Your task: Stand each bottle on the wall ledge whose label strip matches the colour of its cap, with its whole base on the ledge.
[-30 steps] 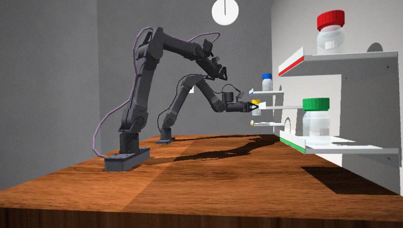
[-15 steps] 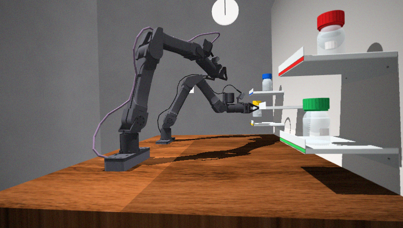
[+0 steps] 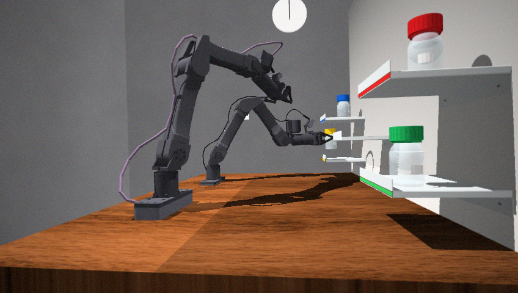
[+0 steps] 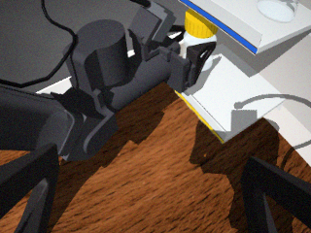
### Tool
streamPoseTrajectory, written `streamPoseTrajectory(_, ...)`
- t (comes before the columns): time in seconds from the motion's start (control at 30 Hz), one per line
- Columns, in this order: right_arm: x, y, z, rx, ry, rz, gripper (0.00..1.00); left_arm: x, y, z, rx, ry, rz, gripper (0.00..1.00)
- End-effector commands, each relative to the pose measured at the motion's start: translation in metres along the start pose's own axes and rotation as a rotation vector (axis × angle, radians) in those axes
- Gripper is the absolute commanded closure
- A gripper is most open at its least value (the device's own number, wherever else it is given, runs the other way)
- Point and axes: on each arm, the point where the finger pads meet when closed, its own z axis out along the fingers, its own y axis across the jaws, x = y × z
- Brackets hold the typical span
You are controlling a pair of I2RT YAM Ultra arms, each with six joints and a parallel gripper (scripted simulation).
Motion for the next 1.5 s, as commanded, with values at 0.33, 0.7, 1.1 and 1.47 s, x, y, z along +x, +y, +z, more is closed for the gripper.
streamPoseTrajectory(0.33, -0.004, -0.006, -0.001, 0.017, -0.019, 0.008, 0.12, 0.024, 0.005, -0.002, -0.004, -0.029, -0.001, 0.48)
streamPoseTrajectory(0.7, -0.004, -0.006, -0.001, 0.017, -0.019, 0.008, 0.12, 0.019, 0.006, 0.0, -0.006, -0.04, 0.004, 0.48)
streamPoseTrajectory(1.1, -0.004, -0.006, -0.001, 0.017, -0.019, 0.008, 0.12, 0.014, 0.006, -0.008, -0.017, -0.044, 0.002, 0.28)
streamPoseTrajectory(1.47, -0.004, -0.006, -0.001, 0.017, -0.019, 0.008, 0.12, 0.013, 0.003, -0.025, -0.007, -0.046, 0.005, 0.28)
